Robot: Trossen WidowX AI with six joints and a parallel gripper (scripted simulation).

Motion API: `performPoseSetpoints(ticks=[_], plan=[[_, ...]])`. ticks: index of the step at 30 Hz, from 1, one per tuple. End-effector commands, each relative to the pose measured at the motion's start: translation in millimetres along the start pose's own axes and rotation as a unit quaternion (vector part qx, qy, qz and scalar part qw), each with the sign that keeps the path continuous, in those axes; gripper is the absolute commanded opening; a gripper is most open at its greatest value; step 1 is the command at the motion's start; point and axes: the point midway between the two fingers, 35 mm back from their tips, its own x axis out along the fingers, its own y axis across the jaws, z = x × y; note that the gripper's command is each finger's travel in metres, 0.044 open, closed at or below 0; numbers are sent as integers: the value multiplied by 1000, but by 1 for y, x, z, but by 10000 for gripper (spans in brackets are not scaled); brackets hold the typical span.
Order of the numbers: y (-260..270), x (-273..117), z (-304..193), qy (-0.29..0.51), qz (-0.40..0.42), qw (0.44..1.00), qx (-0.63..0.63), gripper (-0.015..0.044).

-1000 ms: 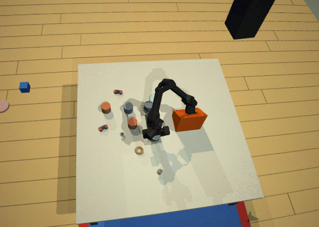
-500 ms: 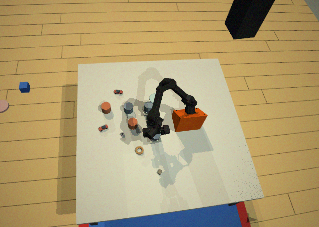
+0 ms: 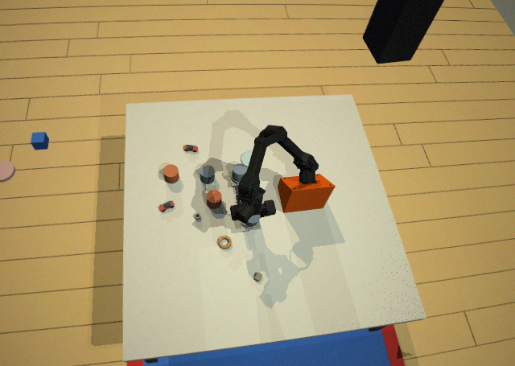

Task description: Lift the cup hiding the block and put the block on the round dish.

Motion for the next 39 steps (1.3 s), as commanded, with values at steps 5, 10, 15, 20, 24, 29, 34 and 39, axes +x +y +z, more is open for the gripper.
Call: performPoseSetpoints(ticks=[5, 10, 15, 20, 24, 29, 34, 39], plan=[[3, -17, 0, 7, 6, 1000, 6, 0], [2, -23, 0, 7, 6, 1000, 6, 0], [1, -29, 1, 7, 6, 1000, 6, 0], [0, -36, 1, 6, 6, 1000, 6, 0], [-1, -41, 2, 6, 6, 1000, 6, 0], [-2, -45, 2, 6, 6, 1000, 6, 0], [-5, -37, 3, -1, 0, 1000, 1, 0], [-5, -37, 3, -1, 0, 1000, 1, 0]])
